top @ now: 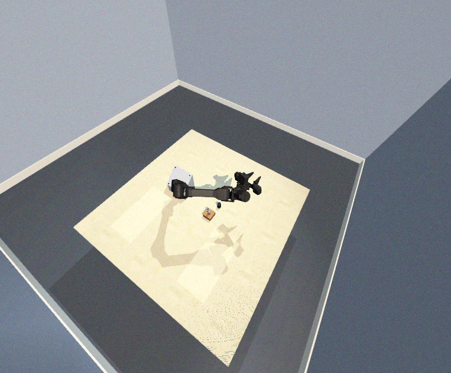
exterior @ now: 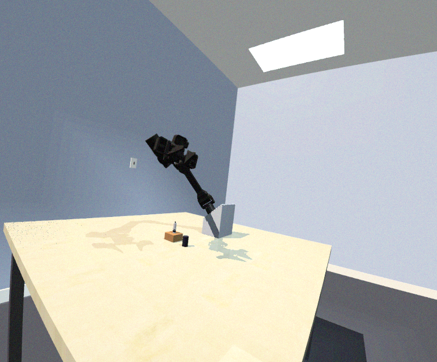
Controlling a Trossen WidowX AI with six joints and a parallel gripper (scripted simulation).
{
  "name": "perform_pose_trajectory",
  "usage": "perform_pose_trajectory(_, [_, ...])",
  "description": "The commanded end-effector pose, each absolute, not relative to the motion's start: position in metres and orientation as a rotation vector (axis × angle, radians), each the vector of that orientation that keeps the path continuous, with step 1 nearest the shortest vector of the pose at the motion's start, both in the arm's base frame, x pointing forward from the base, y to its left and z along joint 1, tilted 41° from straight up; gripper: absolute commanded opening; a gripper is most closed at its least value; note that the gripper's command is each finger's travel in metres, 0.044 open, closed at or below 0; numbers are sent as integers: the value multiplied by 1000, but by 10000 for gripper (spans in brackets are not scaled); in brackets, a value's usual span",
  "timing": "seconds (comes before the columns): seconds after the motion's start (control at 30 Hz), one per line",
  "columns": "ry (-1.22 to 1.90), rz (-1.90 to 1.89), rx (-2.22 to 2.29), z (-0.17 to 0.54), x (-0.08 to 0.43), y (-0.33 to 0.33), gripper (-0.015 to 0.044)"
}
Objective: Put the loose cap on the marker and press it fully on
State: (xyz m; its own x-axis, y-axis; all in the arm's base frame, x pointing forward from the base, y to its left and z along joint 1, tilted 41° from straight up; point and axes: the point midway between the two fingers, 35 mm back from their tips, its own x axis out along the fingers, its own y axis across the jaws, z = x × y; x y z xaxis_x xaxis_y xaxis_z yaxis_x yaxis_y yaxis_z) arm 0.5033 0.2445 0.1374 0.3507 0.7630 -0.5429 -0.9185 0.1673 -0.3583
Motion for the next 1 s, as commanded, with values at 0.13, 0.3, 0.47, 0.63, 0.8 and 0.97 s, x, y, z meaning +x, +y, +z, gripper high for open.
perform_pose_trajectory(0.13, [1034, 735, -286, 41, 466, 198, 245])
perform_pose_trajectory(0.3, [1243, 459, -157, 13, 445, 173, 245])
perform_pose_trajectory(0.47, [1389, 144, -53, -9, 419, 146, 245])
perform_pose_trajectory(0.63, [1461, -201, 23, -24, 392, 116, 245])
perform_pose_trajectory(0.8, [1447, -547, 68, -31, 364, 86, 245])
perform_pose_trajectory(0.97, [1347, -866, 85, -29, 337, 56, 245])
